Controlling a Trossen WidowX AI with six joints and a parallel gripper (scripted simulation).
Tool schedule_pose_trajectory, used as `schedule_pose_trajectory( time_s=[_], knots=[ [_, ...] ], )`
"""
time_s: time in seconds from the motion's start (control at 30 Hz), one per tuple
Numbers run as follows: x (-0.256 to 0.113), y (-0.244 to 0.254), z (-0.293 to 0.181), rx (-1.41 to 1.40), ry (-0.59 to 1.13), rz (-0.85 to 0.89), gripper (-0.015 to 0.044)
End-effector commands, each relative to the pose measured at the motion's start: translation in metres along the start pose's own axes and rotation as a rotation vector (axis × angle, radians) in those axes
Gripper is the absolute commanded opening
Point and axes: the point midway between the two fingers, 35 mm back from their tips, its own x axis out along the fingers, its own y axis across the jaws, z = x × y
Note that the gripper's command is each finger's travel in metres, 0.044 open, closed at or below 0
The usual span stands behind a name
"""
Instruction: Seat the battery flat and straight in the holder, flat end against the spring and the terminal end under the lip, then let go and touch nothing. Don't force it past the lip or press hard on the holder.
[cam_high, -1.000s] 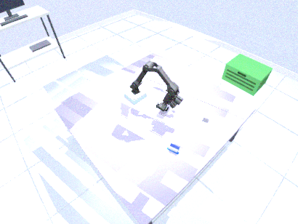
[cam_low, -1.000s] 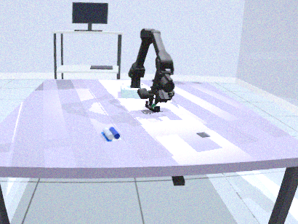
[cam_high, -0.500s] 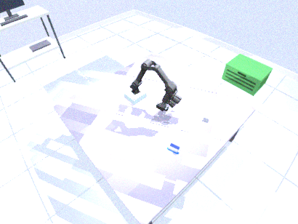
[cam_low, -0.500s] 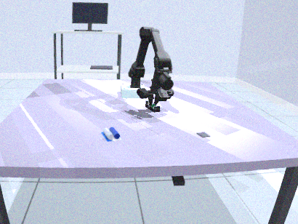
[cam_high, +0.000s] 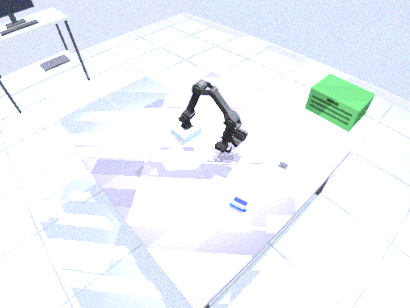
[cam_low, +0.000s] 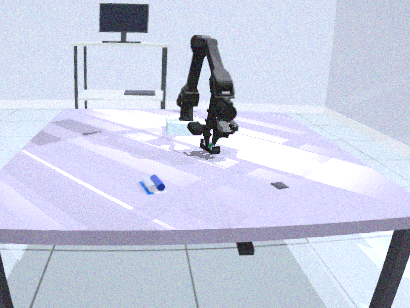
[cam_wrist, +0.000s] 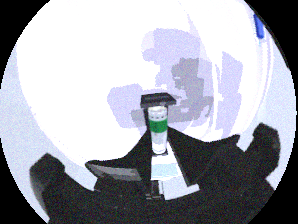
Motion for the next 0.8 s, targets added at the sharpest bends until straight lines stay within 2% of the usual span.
schedule_pose_trajectory(
  time_s=[0.0,0.77],
  knots=[
    [-0.0002,0.0002,0.0030,-0.003,-0.037,0.002,0.0072],
    [0.0038,0.0005,-0.0019,-0.006,-0.126,-0.001,0.0072]
  ],
)
